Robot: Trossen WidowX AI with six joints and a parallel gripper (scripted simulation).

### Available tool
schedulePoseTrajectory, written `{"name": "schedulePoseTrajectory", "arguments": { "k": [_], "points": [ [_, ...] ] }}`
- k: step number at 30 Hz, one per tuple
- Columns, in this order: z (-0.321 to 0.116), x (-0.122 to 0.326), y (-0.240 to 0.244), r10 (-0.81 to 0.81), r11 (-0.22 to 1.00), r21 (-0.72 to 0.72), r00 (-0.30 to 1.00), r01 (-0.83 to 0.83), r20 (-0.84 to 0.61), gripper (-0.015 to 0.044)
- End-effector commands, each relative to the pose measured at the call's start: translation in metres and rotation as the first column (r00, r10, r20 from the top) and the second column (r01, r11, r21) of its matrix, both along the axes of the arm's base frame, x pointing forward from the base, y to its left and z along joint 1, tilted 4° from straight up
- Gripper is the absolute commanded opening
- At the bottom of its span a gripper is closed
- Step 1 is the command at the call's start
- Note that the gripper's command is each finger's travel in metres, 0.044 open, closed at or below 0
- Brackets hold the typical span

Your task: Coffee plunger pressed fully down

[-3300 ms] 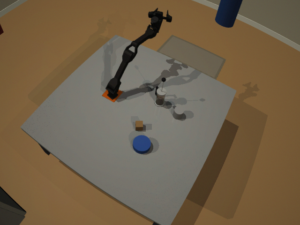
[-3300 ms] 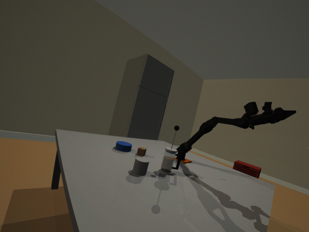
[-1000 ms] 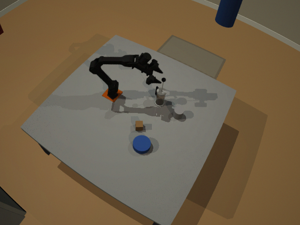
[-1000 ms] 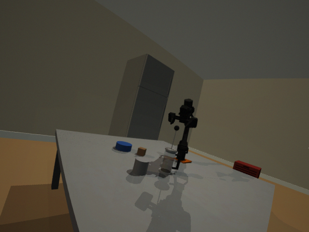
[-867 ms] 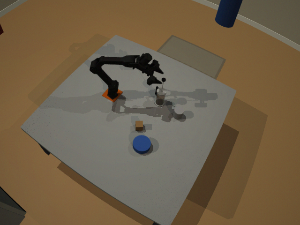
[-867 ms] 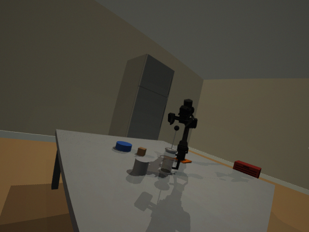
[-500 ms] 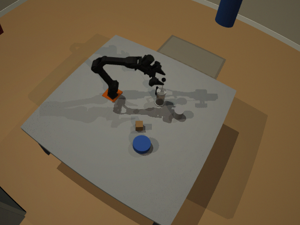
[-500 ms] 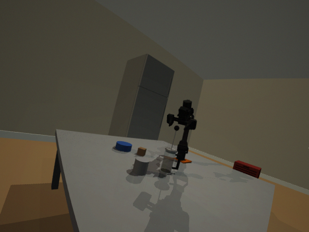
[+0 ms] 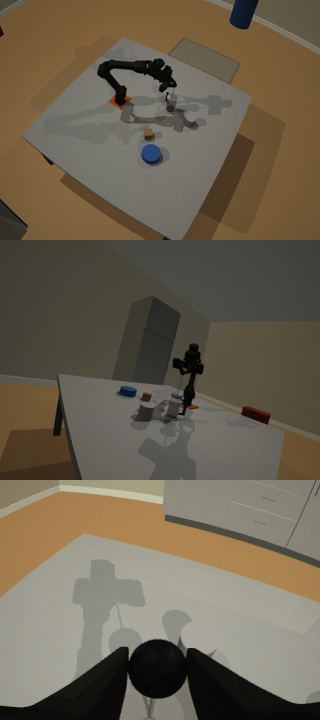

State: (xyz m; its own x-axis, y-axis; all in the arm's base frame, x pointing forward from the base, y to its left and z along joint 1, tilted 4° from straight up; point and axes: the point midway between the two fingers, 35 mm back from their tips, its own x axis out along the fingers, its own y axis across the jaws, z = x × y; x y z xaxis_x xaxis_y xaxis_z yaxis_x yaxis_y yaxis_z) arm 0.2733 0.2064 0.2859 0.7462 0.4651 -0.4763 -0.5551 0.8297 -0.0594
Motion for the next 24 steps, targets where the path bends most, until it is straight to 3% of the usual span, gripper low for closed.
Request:
{"name": "schedulePoseTrajectory", "arguments": {
  "k": [1, 24],
  "points": [
    [0.000, 0.000, 0.000, 0.003, 1.000, -0.003, 1.000, -0.003, 0.002, 0.0117],
    [-0.027, 0.005, 0.002, 0.003, 1.000, -0.003, 1.000, -0.003, 0.003, 0.0117]
  ]
}}
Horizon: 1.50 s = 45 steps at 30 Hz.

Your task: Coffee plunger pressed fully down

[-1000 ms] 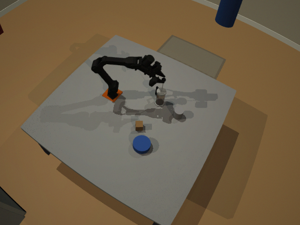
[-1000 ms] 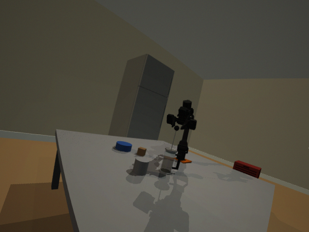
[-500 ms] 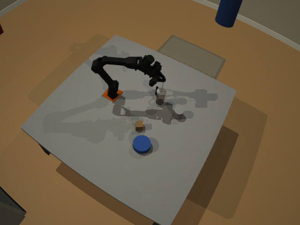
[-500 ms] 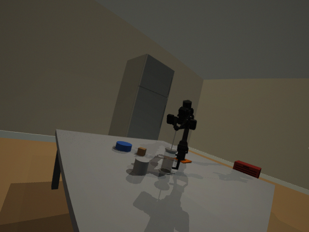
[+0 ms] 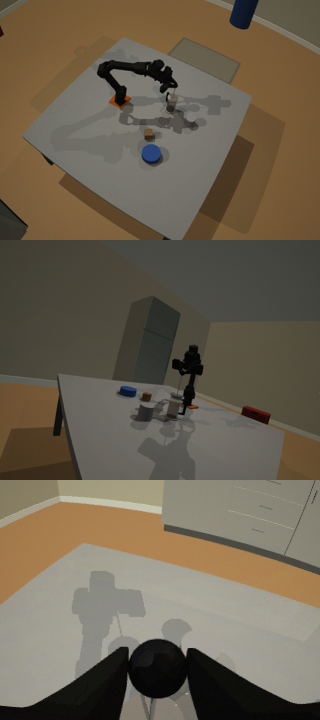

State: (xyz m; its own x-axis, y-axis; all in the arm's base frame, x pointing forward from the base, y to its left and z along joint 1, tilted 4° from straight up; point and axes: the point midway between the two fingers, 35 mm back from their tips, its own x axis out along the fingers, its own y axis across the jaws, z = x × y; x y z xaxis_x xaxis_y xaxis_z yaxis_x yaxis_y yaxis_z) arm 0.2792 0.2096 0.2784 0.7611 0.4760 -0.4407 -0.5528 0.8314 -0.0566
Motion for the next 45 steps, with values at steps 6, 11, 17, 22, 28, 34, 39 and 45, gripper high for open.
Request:
{"name": "schedulePoseTrajectory", "arguments": {
  "k": [6, 11, 17, 22, 28, 34, 39, 45],
  "points": [
    [-0.029, 0.001, 0.000, 0.003, 1.000, -0.027, 1.000, -0.004, -0.029, 0.0117],
    [-0.037, 0.003, 0.000, 0.003, 1.000, -0.027, 1.000, -0.004, -0.029, 0.0117],
    [-0.047, 0.004, 0.000, 0.003, 1.000, -0.027, 1.000, -0.004, -0.029, 0.0117],
    [-0.055, 0.005, 0.000, 0.003, 1.000, -0.027, 1.000, -0.004, -0.029, 0.0117],
    [-0.065, 0.006, 0.000, 0.003, 1.000, -0.027, 1.000, -0.004, -0.028, 0.0117],
    [-0.074, 0.008, 0.000, 0.003, 1.000, -0.027, 1.000, -0.004, -0.028, 0.0117],
    [-0.083, 0.009, 0.000, 0.003, 1.000, -0.027, 1.000, -0.004, -0.028, 0.0117],
    [-0.092, 0.011, 0.000, 0.003, 1.000, -0.027, 1.000, -0.004, -0.028, 0.0117]
  ]
}}
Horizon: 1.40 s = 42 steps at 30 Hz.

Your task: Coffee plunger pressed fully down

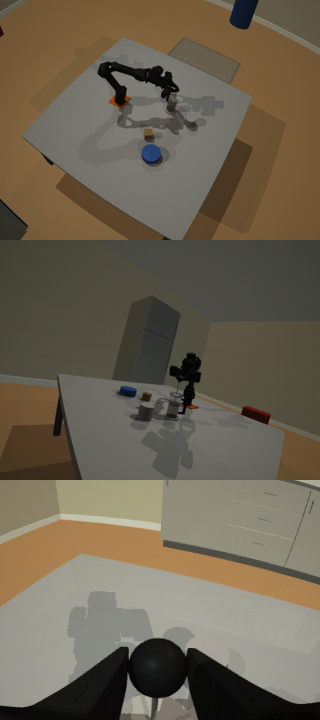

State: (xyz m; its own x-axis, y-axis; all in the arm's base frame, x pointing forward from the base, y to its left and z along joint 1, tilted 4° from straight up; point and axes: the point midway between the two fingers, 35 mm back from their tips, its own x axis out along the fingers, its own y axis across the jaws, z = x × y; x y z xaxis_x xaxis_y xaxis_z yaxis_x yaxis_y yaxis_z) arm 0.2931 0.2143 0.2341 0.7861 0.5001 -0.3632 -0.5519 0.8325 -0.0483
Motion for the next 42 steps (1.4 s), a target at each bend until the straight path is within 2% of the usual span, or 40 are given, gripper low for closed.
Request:
{"name": "schedulePoseTrajectory", "arguments": {
  "k": [1, 42],
  "points": [
    [-0.049, -0.002, -0.004, -0.003, 0.997, -0.081, 0.996, -0.004, -0.094, 0.0117],
    [-0.050, 0.009, 0.002, -0.003, 0.997, -0.080, 0.996, -0.004, -0.093, 0.0117]
  ]
}}
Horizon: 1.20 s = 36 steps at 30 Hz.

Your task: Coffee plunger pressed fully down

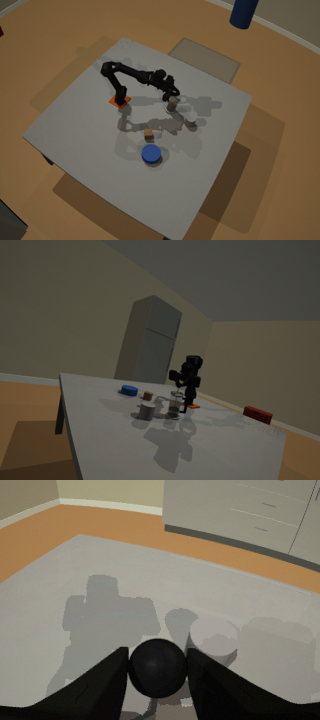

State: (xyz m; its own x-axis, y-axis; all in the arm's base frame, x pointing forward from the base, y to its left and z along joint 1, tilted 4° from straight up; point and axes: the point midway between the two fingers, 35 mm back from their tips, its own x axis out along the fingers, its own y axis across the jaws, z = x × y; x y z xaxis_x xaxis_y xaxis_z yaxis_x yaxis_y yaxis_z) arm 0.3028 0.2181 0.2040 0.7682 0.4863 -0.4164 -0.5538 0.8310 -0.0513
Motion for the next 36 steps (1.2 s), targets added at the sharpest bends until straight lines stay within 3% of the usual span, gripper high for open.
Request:
{"name": "schedulePoseTrajectory", "arguments": {
  "k": [1, 36],
  "points": [
    [-0.0202, -0.0006, -0.0018, 0.000, 0.999, -0.046, 0.999, -0.002, -0.046, 0.0117],
    [-0.0169, 0.0023, 0.0009, 0.000, 0.999, -0.046, 0.999, -0.002, -0.046, 0.0117]
  ]
}}
